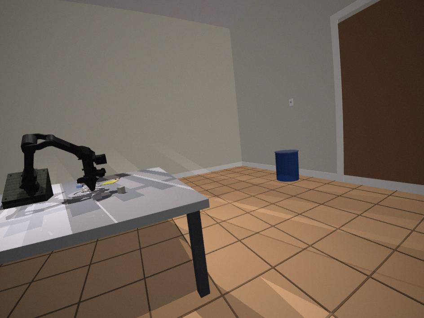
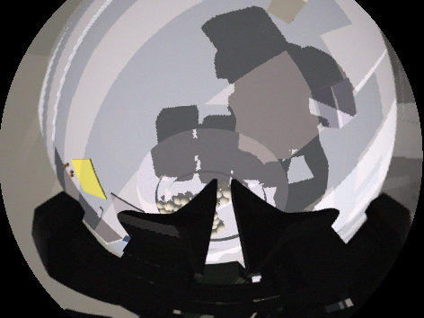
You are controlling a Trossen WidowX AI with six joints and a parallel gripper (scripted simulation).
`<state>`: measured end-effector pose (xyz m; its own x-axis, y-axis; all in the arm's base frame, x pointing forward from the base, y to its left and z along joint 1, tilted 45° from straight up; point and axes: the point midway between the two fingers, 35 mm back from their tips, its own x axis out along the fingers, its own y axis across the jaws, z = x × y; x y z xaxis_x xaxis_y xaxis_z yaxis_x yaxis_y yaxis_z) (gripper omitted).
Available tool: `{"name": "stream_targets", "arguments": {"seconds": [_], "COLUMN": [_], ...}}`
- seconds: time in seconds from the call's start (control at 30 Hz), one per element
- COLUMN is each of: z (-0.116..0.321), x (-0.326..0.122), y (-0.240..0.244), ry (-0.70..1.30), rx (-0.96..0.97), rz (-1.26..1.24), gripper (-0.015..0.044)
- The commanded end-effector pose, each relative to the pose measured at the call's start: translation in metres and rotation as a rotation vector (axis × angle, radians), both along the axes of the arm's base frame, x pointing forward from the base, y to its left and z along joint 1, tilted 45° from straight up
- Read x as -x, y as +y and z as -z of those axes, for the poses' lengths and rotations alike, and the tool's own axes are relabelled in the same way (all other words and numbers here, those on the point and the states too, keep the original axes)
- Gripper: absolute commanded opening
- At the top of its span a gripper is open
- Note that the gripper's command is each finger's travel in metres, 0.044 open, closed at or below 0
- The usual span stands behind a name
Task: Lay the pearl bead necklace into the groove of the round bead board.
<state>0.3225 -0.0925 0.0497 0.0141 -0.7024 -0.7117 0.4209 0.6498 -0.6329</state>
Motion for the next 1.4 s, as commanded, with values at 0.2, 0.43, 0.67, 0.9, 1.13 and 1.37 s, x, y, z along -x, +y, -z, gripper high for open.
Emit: {"name": "stream_targets", "arguments": {"seconds": [0.2,0.43,0.67,0.9,1.13,1.37], "z": [0.000,0.000,0.000,-0.001,-0.004,-0.011], "x": [0.000,0.000,0.000,0.000,0.000,-0.009], "y": [0.000,0.000,0.000,0.001,0.004,-0.002], "ry": [-0.001,-0.001,-0.001,0.000,0.004,0.003], "rx": [0.000,0.000,0.000,0.000,0.006,0.006], "rz": [0.000,0.000,0.000,-0.001,-0.007,-0.007], "gripper": [0.0000,0.0000,0.0000,0.0000,0.0000,0.0000]}}
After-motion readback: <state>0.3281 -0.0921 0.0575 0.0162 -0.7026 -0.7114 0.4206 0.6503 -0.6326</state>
